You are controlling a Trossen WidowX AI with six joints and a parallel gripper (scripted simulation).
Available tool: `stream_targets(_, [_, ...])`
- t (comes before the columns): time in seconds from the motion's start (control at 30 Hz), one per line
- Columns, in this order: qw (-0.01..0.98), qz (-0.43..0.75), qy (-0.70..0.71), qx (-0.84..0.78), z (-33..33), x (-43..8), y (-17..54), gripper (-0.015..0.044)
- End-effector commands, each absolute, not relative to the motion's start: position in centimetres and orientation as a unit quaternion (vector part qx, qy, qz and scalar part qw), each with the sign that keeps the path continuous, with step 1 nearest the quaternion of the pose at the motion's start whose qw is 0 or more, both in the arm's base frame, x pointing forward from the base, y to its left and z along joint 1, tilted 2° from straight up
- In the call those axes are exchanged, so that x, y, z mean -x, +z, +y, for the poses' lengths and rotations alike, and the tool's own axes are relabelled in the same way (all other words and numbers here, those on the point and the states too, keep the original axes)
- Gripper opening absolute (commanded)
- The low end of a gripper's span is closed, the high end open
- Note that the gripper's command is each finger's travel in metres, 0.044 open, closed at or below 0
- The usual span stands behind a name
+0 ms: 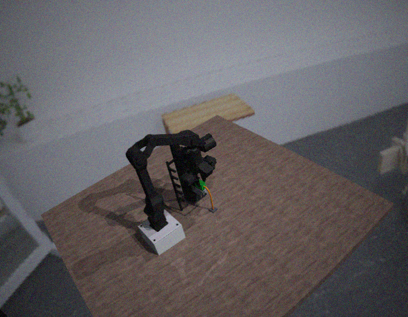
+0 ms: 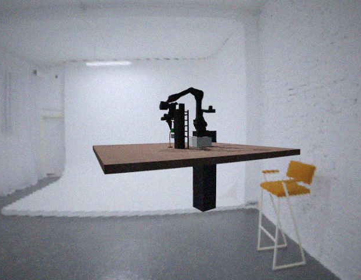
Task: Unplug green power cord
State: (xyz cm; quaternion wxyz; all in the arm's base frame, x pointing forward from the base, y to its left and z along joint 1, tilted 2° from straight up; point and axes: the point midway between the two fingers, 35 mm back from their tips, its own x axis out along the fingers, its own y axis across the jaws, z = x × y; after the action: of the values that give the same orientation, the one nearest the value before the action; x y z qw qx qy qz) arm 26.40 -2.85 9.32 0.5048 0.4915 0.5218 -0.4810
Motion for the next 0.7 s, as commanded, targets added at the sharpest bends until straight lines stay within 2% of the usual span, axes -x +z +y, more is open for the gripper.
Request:
stream_targets(0.0, [0.505, 0.522, -0.481, -0.492, -2.8, -26.4, 9.3, 0.0108])
stream_targets(0.07, [0.505, 0.522, -0.481, -0.492, -2.8, -26.4, 9.3, 0.0055])
stream_targets(0.33, [0.505, 0.522, -0.481, -0.492, -2.8, -26.4, 9.3, 0.0002])
stream_targets(0.67, [0.505, 0.521, -0.482, -0.491, -4.0, -26.6, 9.3, 0.0])
